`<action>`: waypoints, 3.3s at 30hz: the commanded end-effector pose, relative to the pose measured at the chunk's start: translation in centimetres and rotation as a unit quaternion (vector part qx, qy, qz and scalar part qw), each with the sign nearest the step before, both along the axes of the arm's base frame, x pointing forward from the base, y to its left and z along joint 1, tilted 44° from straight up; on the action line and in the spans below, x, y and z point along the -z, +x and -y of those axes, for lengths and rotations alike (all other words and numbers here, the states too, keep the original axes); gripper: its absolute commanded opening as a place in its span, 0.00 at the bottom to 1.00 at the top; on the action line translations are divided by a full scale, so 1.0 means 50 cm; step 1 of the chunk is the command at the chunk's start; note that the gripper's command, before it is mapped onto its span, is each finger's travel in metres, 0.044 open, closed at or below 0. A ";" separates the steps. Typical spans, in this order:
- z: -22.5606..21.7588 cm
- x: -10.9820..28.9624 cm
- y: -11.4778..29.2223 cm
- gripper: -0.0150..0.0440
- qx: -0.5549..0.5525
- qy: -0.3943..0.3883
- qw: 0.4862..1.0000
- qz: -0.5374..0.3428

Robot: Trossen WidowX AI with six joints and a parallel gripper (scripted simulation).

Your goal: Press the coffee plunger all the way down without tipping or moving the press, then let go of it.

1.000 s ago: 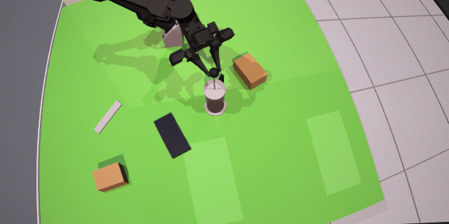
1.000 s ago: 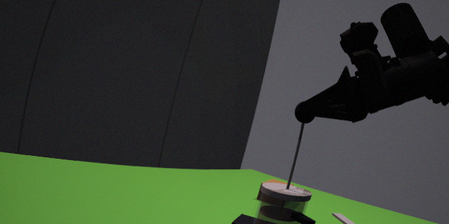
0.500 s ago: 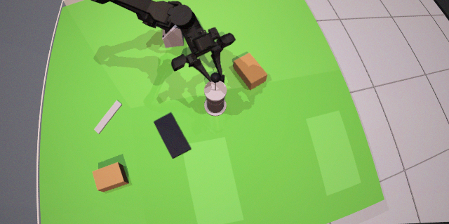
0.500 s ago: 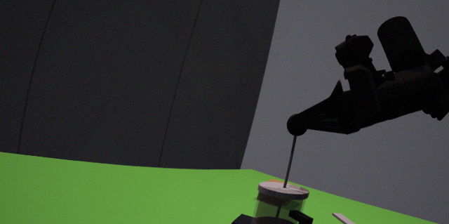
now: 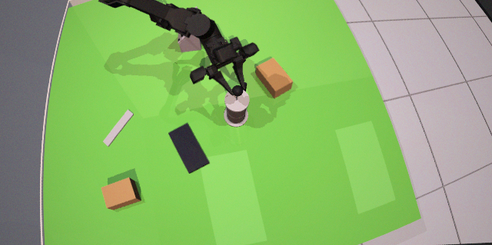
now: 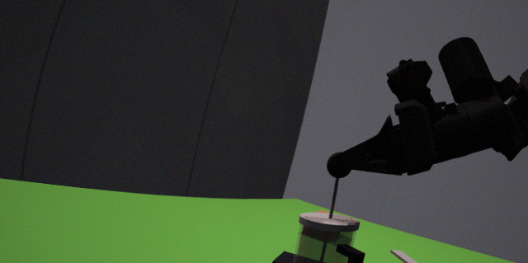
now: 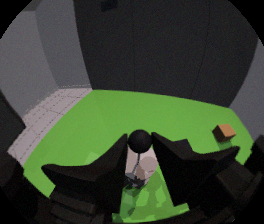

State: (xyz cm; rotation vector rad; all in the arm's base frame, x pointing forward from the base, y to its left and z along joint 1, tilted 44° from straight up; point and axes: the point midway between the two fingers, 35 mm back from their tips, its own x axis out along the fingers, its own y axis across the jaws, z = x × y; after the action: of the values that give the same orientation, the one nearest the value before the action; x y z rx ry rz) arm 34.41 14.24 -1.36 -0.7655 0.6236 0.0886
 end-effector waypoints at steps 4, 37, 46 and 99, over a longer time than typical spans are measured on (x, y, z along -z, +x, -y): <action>0.047 0.049 -0.007 0.44 0.013 -0.021 0.999 -0.025; 0.039 0.052 0.009 0.44 0.013 -0.021 0.999 -0.025; 0.037 0.053 0.011 0.44 0.013 -0.021 0.999 -0.025; -0.008 0.002 0.005 1.00 0.012 -0.017 1.000 -0.023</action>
State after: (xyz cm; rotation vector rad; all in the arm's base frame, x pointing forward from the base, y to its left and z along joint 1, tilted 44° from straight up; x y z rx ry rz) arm 34.83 13.18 -3.32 -0.8002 0.6920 0.0735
